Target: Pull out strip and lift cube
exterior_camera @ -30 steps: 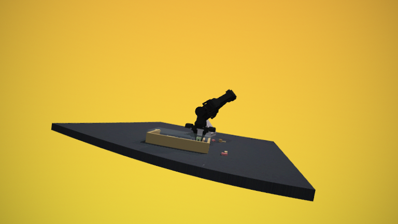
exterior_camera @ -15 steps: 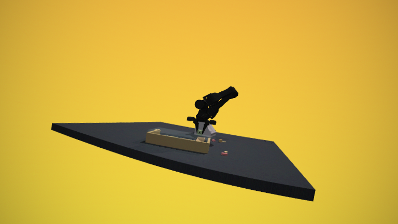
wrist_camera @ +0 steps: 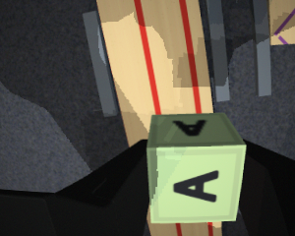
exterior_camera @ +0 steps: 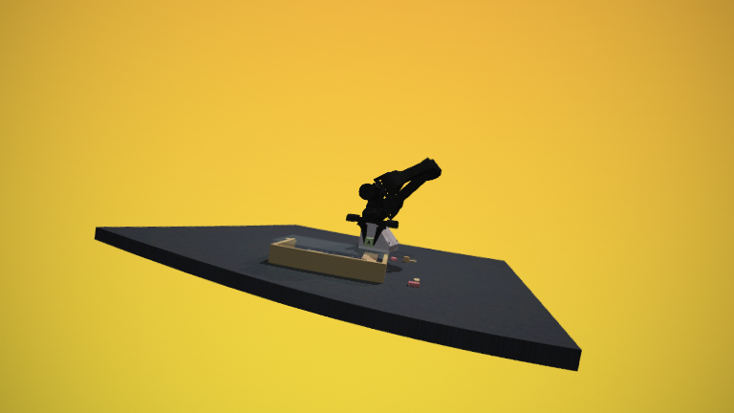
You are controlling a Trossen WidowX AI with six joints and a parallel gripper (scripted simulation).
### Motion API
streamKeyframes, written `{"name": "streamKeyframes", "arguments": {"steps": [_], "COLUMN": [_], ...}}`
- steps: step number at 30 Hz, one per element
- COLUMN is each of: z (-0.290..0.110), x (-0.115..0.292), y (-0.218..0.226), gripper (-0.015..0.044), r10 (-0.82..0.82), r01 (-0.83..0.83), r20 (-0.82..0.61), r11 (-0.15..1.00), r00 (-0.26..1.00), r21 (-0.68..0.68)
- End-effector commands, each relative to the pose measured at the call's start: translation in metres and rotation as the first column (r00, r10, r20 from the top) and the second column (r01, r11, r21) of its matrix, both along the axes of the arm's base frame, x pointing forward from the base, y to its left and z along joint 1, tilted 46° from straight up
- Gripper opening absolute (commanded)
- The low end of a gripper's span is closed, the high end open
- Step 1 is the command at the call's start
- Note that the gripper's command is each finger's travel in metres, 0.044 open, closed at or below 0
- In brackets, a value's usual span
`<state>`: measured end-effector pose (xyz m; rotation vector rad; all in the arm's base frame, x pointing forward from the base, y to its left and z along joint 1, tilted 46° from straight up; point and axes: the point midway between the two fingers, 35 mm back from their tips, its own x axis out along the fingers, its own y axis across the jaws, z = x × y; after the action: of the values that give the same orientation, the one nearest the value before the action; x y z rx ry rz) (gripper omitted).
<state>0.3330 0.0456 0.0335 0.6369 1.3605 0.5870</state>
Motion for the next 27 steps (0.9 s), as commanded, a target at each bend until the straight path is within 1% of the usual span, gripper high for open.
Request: {"name": "streamKeyframes", "arguments": {"steps": [1, 5, 10, 16, 27], "z": [-0.005, -0.008, -0.006, 0.016, 0.016], "x": [-0.018, -0.03, -0.031, -0.034, -0.035], "y": [0.0, 0.0, -0.003, -0.025, -0.026], "gripper": [0.0, 0.0, 0.0, 0.0, 0.0], "r10": [0.002, 0.002, 0.002, 0.002, 0.002], "r01": [-0.002, -0.002, -0.002, -0.002, -0.002], "r20": [-0.008, -0.009, -0.009, -0.009, -0.009], "r11": [1.0, 1.0, 1.0, 1.0, 1.0], "r00": [1.0, 1.0, 1.0, 1.0, 1.0], "r21": [0.001, 0.001, 0.0, -0.001, -0.001]}}
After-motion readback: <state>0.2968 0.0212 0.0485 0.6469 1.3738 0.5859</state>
